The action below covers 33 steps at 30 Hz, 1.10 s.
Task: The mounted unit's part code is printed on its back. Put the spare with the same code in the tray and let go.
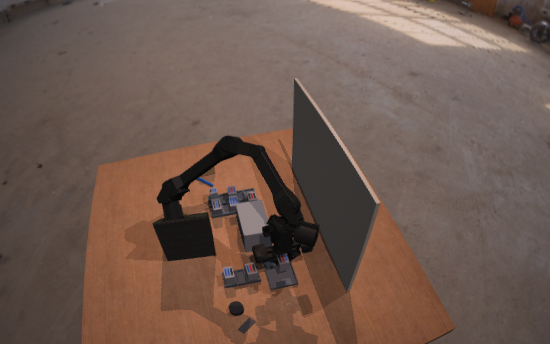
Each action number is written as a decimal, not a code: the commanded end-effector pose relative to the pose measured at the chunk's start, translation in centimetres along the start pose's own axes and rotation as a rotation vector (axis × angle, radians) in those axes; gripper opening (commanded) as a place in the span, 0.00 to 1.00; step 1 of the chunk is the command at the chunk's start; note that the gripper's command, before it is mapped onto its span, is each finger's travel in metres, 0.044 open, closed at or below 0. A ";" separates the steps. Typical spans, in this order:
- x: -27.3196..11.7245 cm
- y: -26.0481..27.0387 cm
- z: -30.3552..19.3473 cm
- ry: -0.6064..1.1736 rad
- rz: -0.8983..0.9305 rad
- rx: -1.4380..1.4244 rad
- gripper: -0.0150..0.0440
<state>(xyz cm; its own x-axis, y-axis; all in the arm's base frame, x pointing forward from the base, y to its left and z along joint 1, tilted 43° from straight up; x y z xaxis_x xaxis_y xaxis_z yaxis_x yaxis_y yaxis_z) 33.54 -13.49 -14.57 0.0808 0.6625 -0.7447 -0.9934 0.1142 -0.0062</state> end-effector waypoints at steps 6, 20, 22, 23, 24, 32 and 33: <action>1.2 0.0 0.1 -0.005 -0.006 0.003 0.25; 3.0 0.3 0.3 -0.008 -0.005 0.003 0.25; 3.3 0.3 0.3 -0.008 -0.005 0.003 0.25; 3.4 0.3 0.3 -0.008 -0.005 0.003 0.25; 3.5 0.3 0.3 -0.008 -0.005 0.003 0.25; 4.5 0.5 0.4 -0.010 -0.004 0.003 0.25; 4.6 0.6 0.4 -0.011 -0.004 0.002 0.25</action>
<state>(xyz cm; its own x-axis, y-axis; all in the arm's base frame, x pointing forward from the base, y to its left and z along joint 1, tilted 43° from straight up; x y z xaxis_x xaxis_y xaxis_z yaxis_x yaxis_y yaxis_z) 33.38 -10.32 -17.51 0.0802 0.6672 -0.7405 -0.9936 0.1131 -0.0058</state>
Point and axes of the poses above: the point midway between the two fingers, 35 mm back from their tips, its own x axis out along the fingers, its own y axis across the jaws, z = x × y, the point moved 3 cm from there along -x, back along the fingers, and after that the axes turned 4 degrees about x, right-handed, at the moved point
